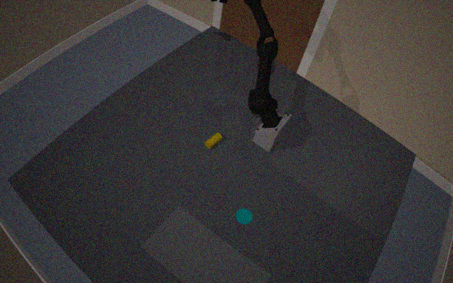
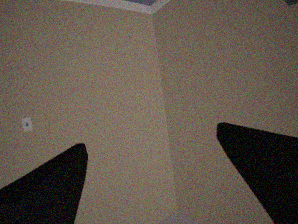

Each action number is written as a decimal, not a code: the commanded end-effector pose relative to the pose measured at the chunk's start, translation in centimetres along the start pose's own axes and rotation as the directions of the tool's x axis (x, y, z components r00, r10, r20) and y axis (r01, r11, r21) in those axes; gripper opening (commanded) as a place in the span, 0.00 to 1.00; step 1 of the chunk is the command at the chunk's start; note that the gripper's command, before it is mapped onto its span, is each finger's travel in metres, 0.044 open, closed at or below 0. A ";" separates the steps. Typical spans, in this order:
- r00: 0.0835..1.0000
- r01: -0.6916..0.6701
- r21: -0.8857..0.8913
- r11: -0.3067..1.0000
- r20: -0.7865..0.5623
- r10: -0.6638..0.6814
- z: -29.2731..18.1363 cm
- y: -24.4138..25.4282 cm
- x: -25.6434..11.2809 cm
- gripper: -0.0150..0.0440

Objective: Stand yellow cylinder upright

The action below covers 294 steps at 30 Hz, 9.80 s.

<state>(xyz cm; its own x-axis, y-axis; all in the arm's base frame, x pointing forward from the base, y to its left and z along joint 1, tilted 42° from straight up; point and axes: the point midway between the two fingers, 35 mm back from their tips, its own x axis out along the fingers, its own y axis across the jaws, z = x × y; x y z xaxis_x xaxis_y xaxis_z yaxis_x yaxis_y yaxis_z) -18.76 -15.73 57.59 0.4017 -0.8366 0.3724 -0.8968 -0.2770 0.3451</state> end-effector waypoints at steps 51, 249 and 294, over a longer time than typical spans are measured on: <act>0.395 -0.468 -0.020 -0.884 0.890 -0.229 20.8 -50.0 -2.7 0.78; 0.245 -0.785 0.219 0.579 0.969 -0.035 28.2 -76.3 -22.4 0.43; -0.054 -0.829 0.034 0.559 0.989 -0.139 31.1 -76.6 -22.7 0.43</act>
<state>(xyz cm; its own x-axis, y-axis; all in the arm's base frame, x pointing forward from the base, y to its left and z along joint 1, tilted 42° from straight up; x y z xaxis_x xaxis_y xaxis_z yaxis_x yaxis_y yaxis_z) 34.98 9.68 -4.27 -0.0889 -0.4116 -0.9070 -0.8409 0.5190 -0.1530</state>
